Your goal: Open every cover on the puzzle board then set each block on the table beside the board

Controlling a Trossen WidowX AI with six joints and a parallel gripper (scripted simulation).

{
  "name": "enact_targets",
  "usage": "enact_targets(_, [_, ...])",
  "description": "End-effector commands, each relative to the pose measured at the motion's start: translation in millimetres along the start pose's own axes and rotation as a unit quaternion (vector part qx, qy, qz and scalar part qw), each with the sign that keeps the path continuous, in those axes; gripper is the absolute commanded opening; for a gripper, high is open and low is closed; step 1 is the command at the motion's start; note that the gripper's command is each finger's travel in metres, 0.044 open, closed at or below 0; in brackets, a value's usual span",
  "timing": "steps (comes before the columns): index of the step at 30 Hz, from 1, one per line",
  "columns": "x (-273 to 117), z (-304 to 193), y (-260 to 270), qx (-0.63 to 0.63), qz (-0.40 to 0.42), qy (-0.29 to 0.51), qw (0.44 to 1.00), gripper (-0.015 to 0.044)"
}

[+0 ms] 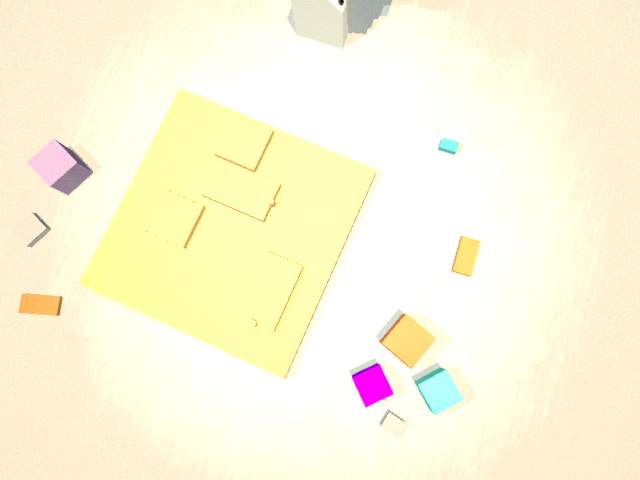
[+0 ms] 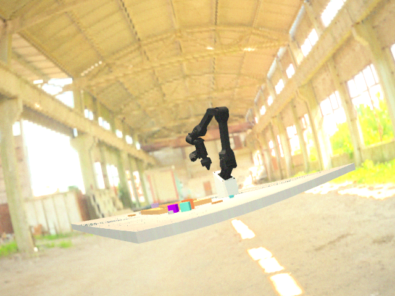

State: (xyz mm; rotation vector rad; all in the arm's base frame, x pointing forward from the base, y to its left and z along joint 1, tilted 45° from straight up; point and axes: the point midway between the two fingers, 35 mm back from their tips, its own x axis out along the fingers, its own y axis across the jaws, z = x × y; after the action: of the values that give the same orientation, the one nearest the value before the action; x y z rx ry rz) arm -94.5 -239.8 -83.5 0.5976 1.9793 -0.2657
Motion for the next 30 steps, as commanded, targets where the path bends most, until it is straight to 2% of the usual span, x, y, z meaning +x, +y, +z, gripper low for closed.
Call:
enact_targets(1, [0, 0, 0, 0.000, 0.000, 0.000, 1.000, 0.0374])
enact_targets(15, [-18, 53, 16, -0.035, 0.008, -0.046, 0.998, 0.0006])
enact_targets(30, [-43, 115, 51, -0.090, 0.035, -0.103, 0.990, 0.0000])
